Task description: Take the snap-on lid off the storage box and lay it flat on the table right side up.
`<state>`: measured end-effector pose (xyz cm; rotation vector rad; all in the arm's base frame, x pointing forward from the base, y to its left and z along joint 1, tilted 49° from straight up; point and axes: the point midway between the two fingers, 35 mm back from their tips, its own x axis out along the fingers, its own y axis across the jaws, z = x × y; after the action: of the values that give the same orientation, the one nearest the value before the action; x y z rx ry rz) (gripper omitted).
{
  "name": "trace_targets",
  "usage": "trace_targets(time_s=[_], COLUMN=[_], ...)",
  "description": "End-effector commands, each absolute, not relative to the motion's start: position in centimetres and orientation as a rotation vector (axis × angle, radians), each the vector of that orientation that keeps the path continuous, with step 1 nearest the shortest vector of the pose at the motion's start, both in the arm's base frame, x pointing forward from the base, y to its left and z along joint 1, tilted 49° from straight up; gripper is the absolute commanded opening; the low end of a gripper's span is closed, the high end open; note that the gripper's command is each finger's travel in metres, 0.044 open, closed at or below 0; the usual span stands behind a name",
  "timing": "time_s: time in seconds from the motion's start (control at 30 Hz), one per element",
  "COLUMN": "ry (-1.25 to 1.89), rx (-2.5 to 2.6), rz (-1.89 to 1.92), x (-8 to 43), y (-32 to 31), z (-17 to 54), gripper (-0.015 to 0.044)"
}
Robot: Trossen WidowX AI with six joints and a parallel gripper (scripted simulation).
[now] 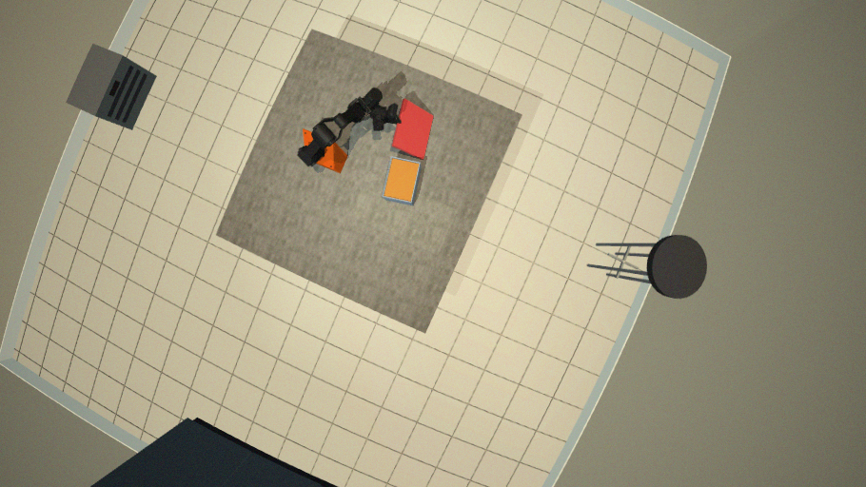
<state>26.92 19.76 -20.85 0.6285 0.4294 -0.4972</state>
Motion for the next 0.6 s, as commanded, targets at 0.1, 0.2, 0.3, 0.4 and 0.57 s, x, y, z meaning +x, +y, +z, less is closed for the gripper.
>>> trace_targets(time_s=[0.1, 0.2, 0.3, 0.4, 0.57], ry=[0.434, 0.434, 0.434, 0.433, 0.433], rx=[0.623, 0.623, 0.623, 0.622, 0.622], rz=[-0.51, -0.51, -0.51, -0.51, -0.51], x=[27.0, 27.0, 27.0, 27.0, 27.1], y=[18.8, 18.6, 18.4, 18.2, 17.9], z=[-21.6, -21.7, -21.9, -22.1, -22.3], gripper=[0.0, 0.0, 0.0, 0.0, 0.0])
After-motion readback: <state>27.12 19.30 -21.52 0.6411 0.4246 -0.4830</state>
